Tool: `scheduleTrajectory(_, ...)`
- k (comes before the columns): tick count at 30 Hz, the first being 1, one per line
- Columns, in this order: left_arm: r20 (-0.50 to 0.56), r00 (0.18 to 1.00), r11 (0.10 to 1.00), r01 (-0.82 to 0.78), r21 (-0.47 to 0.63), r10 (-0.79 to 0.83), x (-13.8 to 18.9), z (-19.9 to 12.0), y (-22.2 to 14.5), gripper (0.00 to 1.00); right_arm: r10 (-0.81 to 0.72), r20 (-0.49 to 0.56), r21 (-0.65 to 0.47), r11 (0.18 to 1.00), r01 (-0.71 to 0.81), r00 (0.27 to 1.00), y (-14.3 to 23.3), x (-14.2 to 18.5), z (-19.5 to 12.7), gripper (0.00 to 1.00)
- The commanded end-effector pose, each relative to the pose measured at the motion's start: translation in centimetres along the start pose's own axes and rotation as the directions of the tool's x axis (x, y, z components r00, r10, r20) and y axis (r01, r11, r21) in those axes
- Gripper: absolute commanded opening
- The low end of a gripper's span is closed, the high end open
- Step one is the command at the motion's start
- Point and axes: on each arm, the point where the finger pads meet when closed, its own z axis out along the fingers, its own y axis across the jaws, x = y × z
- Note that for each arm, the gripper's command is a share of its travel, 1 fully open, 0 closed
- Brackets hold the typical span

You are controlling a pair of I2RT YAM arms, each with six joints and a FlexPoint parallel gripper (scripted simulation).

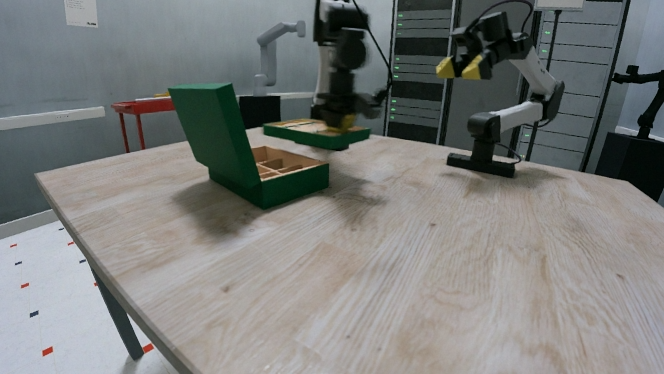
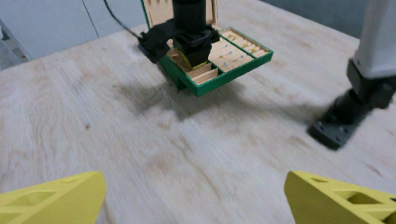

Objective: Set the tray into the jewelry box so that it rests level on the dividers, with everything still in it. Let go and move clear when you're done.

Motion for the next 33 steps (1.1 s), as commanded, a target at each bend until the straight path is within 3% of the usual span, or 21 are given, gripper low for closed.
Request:
scheduleTrajectory(1, 0.123, 0.992, 1.000, 0.007, -0.024, -0.004, -5.7, 4.3, 0.7, 1.00, -0.036, -0.010, 0.007, 0.999, 0.036, 0.999, -2.1, 0.5, -1.2, 0.00)
scheduleTrajectory(14, 0.125, 0.992, 0.998, 0.027, -0.061, -0.019, -7.0, 12.7, 2.3, 1.00, 0.072, -0.002, 0.013, 0.997, -0.072, 0.997, -10.3, 3.7, 0.2, 0.00)
scheduleTrajectory(27, 0.099, 0.995, 0.997, 0.029, -0.067, -0.022, -6.4, 13.1, 2.4, 1.00, 0.078, -0.003, 0.008, 0.997, -0.078, 0.997, -12.5, 3.9, 1.8, 0.00)
scheduleTrajectory(33, 0.099, 0.995, 0.997, 0.029, -0.067, -0.022, -6.4, 13.1, 2.5, 1.00, 0.083, 0.014, 0.031, 0.996, -0.083, 0.996, -12.8, 3.9, 0.8, 0.00)
